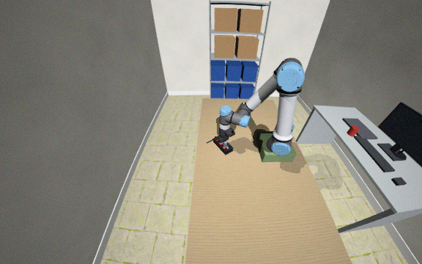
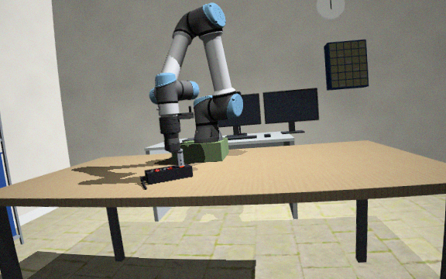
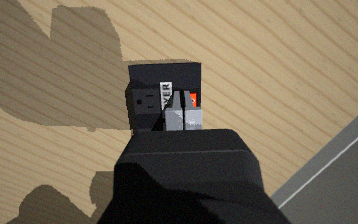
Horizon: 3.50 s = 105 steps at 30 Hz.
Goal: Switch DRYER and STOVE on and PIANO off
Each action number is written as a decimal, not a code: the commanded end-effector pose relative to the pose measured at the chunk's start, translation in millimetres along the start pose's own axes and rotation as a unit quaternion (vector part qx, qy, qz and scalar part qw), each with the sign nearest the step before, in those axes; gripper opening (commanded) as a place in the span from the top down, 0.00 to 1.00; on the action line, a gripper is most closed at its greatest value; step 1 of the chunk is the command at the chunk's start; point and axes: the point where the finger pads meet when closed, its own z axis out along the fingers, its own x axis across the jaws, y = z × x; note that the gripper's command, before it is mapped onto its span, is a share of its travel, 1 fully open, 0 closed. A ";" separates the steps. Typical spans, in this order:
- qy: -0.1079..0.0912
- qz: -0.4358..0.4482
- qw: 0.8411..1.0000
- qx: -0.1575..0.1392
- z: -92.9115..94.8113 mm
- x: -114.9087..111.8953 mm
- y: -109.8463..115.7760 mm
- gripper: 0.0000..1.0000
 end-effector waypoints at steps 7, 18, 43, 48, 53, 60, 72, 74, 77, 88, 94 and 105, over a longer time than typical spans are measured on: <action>0.000 0.000 1.000 0.000 1.1 -0.1 0.1 1.00; 0.000 0.000 1.000 0.000 1.5 -0.1 0.1 1.00; 0.000 0.000 1.000 0.000 -34.0 -0.1 0.1 1.00; 0.000 0.000 1.000 0.000 -38.2 -0.1 0.1 1.00; 0.000 0.000 1.000 0.000 -38.4 -0.1 0.1 1.00; 0.000 0.000 1.000 0.000 -38.4 -0.1 0.1 1.00; 0.000 0.000 1.000 0.000 -41.6 -0.1 0.1 0.00; 0.000 0.000 1.000 0.000 -46.2 -0.1 0.1 0.00; 0.000 0.000 1.000 0.000 -53.3 -0.1 0.1 0.00; 0.000 0.000 1.000 0.000 -110.6 -0.1 0.2 0.00; 0.000 0.000 1.000 0.000 -132.0 -0.1 0.2 0.00; 0.000 0.000 1.000 0.000 -138.2 -0.1 0.2 0.00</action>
